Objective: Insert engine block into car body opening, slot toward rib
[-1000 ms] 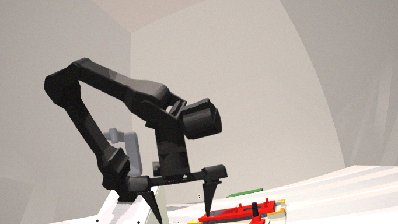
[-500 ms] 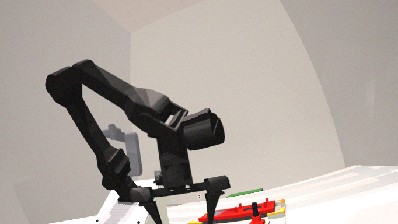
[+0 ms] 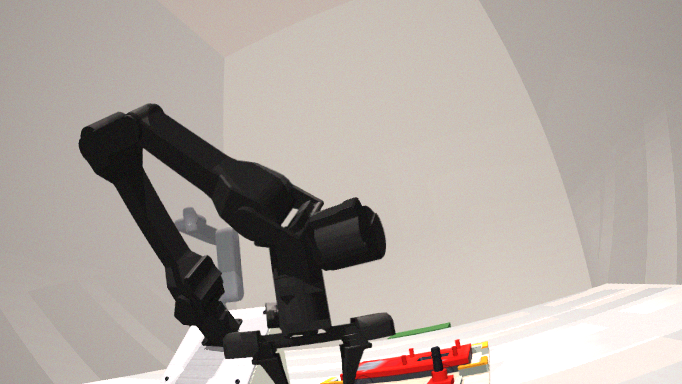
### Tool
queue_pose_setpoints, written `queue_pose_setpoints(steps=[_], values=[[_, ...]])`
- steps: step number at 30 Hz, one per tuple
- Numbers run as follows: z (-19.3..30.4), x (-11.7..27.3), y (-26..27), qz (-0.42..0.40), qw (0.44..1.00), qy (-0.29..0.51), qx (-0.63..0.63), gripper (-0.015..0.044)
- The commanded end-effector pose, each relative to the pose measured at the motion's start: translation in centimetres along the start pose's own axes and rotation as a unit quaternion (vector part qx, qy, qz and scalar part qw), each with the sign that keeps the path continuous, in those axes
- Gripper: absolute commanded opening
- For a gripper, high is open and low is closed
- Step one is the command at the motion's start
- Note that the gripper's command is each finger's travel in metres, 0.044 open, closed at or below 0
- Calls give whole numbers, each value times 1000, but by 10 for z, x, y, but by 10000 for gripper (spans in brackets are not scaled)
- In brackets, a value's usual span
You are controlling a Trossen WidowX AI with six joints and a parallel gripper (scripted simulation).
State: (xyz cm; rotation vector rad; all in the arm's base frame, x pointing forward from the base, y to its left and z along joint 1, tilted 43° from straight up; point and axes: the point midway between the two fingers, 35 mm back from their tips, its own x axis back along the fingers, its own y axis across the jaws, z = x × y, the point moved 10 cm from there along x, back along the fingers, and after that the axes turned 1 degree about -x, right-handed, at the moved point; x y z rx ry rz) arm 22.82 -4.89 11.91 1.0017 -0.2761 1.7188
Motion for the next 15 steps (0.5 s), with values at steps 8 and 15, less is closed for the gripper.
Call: queue_pose_setpoints(steps=[8,15], values=[[-1,-1,1,0,1000,-2,4,92],[-1,1,0,0,1000,-3,4,0]])
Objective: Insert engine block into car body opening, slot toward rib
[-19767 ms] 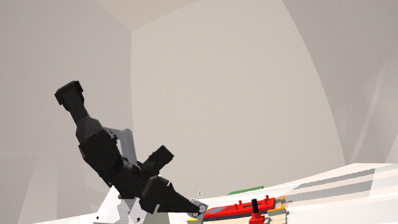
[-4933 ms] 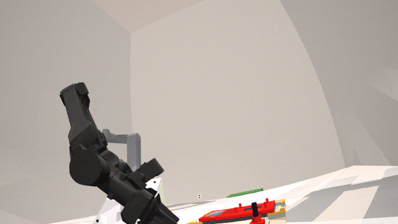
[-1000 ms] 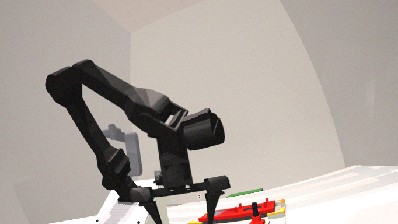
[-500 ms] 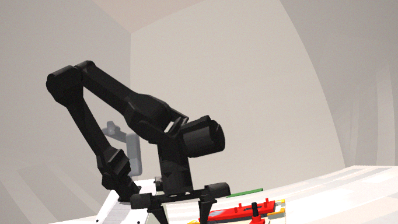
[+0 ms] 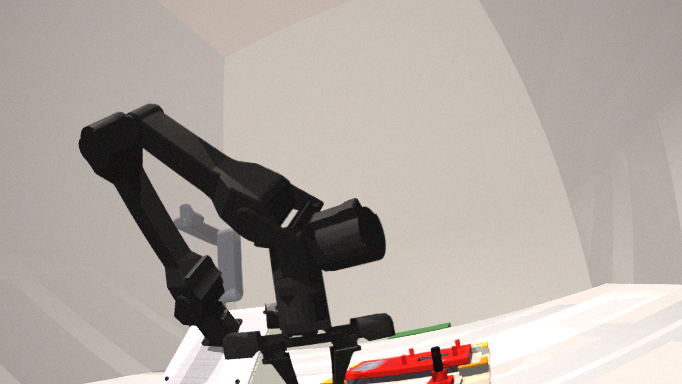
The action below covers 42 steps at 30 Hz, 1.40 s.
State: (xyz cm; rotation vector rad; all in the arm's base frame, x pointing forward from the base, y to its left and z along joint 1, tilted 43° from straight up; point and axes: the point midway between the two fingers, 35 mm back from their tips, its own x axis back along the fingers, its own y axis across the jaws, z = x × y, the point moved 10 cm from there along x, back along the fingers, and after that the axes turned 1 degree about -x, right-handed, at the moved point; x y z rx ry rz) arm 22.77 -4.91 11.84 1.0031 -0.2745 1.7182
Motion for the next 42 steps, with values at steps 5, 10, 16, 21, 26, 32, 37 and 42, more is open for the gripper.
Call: queue_pose_setpoints(steps=[5,10,16,21,26,32,37,42], values=[[0,15,-4,2,1000,-6,3,0],[0,29,-7,4,1000,-8,3,0],[1,48,-9,5,1000,-10,3,0],[1,63,-9,5,1000,-11,3,0],[1,79,-8,4,1000,-10,4,0],[0,98,-6,3,1000,-9,4,0],[0,113,-3,2,1000,-7,4,0],[0,124,0,1,1000,-5,4,0]])
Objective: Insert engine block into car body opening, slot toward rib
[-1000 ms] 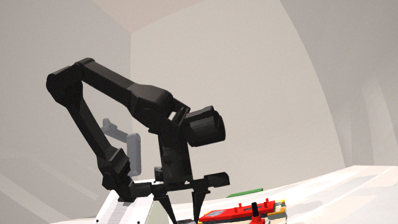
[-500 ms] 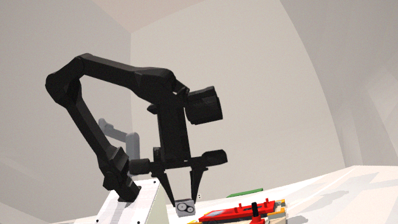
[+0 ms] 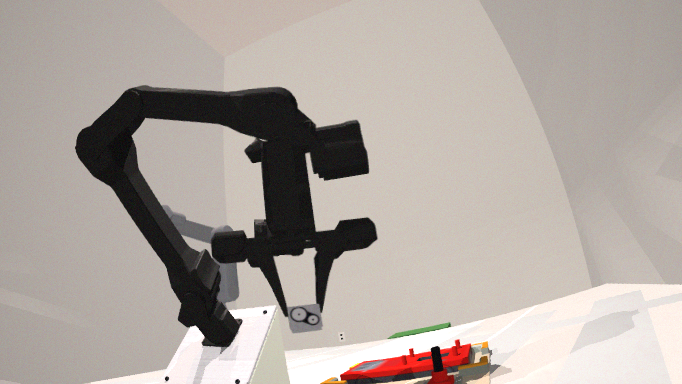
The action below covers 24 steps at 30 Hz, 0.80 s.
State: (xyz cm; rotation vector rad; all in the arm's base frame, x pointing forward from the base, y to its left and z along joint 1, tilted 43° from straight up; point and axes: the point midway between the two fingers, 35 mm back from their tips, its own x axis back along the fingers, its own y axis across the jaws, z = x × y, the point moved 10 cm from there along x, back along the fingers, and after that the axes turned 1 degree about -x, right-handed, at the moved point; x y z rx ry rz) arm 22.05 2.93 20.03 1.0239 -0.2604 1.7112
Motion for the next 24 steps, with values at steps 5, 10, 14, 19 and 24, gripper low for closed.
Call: queue_pose_setpoints(steps=[5,10,14,19,24], values=[[0,10,-3,6,1000,0,-26,0],[-4,8,-17,7,996,-2,-94,0],[-7,7,-28,7,989,-2,-147,0],[-11,4,-41,7,977,-3,-213,0],[-17,1,-54,7,961,-4,-278,0]])
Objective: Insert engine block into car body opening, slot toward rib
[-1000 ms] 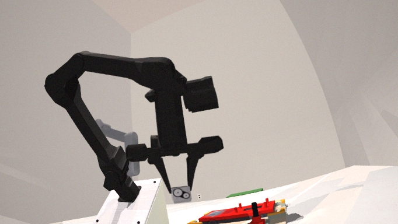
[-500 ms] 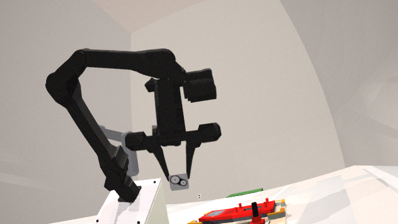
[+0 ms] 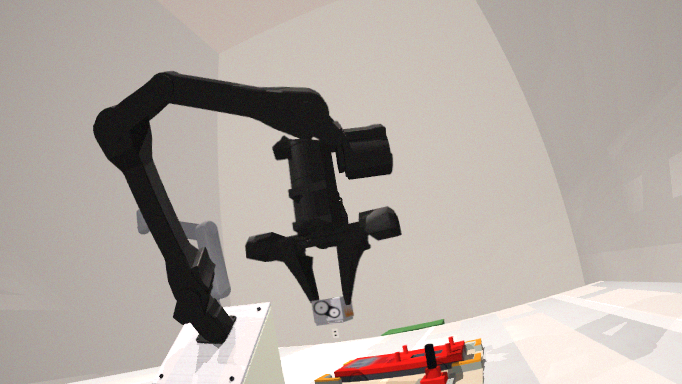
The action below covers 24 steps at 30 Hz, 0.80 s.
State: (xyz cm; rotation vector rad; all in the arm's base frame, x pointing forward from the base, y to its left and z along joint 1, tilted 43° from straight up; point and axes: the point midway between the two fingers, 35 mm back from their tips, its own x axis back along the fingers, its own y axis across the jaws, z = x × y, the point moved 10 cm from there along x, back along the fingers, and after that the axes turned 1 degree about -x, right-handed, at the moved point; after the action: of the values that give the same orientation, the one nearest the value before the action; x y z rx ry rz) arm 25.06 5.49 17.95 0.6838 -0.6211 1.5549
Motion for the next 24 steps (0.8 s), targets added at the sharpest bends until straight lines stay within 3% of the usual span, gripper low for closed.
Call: queue_pose_setpoints(steps=[1,24], values=[[-10,0,-11,5,998,-5,-66,0],[-64,-19,-49,4,932,-7,-363,0]])
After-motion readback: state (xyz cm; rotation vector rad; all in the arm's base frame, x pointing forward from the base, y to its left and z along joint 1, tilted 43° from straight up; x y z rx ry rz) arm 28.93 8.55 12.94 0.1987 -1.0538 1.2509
